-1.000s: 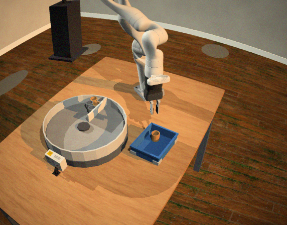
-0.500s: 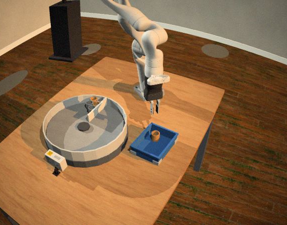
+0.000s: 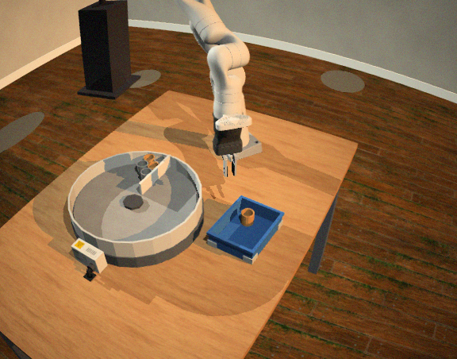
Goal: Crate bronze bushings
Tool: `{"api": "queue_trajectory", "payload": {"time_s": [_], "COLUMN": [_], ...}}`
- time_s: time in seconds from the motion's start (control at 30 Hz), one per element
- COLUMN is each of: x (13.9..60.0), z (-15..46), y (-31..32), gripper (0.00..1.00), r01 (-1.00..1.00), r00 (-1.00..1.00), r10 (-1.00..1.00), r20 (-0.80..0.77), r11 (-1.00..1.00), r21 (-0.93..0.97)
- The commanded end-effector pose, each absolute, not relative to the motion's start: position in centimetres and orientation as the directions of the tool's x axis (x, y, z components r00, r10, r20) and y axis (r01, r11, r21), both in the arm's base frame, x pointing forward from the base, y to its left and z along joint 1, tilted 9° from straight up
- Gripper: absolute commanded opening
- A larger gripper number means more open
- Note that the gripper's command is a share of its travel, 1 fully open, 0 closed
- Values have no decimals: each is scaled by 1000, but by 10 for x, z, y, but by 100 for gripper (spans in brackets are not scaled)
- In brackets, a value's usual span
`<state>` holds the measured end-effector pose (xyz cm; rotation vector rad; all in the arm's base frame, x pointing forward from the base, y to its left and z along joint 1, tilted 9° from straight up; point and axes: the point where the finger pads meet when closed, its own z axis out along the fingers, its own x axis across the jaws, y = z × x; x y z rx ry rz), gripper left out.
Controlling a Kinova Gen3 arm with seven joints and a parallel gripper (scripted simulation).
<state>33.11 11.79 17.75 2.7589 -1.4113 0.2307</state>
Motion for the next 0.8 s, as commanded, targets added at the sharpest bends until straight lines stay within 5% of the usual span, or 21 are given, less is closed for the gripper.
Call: {"api": "queue_trajectory", "payload": {"time_s": [0.0, 0.77], "x": [332, 308], "z": [179, 178], "y": [117, 13], "gripper": [45, 45], "r01": [-810, -849], "r00": [573, 515], "r10": [-805, -845], "r20": [151, 143], "r11": [-585, -526], "r21": [-39, -49]}}
